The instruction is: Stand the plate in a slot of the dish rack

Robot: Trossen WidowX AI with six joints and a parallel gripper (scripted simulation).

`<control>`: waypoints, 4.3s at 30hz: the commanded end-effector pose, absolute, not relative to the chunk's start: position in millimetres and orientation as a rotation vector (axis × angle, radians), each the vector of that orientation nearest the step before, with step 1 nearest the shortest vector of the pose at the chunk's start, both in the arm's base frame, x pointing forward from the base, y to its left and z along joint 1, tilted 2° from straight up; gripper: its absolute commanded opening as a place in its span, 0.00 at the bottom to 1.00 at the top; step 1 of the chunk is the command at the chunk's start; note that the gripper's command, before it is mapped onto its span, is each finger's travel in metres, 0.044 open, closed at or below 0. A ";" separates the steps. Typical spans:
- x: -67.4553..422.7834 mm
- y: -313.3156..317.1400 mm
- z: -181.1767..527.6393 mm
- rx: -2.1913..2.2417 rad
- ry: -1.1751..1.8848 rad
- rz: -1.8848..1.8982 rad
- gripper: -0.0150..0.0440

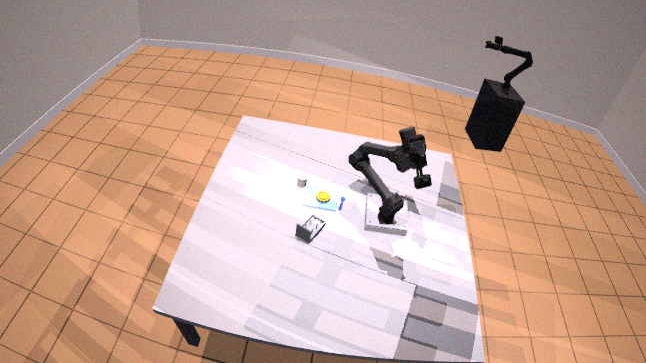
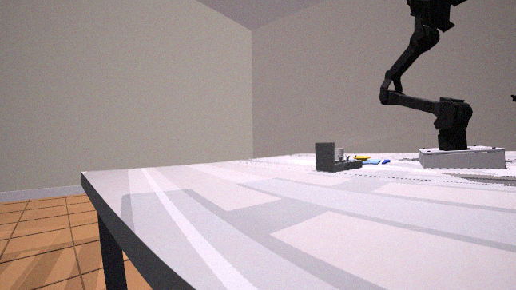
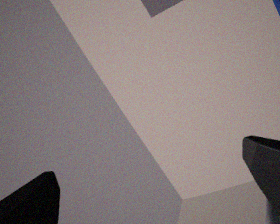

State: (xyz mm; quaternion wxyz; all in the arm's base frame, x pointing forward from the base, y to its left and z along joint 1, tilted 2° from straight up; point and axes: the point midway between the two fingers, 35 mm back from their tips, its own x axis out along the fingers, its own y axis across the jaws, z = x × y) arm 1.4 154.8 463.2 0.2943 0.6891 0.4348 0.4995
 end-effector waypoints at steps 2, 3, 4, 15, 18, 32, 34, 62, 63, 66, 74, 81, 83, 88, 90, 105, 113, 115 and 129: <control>1.6 156.4 463.0 1.820 1.137 1.328 0.93; 2.0 158.4 462.6 1.801 1.113 1.325 0.93; 2.5 160.8 462.1 1.779 1.083 1.322 0.93; 15.8 189.1 453.4 1.515 0.803 1.241 0.93; 21.9 196.8 449.9 1.440 0.740 1.209 0.93; 67.0 228.1 426.4 1.069 0.517 1.004 0.93; 75.8 231.4 422.0 1.014 0.496 0.968 0.93; 237.0 197.2 338.8 0.293 0.497 0.377 0.93; 242.9 192.7 335.1 0.269 0.509 0.356 0.93; 259.8 177.7 324.0 0.200 0.550 0.293 0.93; 298.9 125.5 292.3 0.043 0.697 0.133 0.93; 321.1 67.2 263.4 -0.051 0.869 0.014 0.93; 324.7 48.5 255.1 -0.070 0.926 -0.014 0.93; 327.3 1.0 235.4 -0.094 1.074 -0.070 0.93; 325.9 -18.0 227.9 -0.094 1.133 -0.086 0.93; 278.0 -142.3 183.7 0.078 1.515 -0.089 0.93; 279.3 -144.1 167.2 0.078 1.515 -0.089 0.93; 279.5 -145.9 143.5 0.078 1.515 -0.089 0.93; 269.4 -145.0 68.4 0.078 1.516 -0.089 0.93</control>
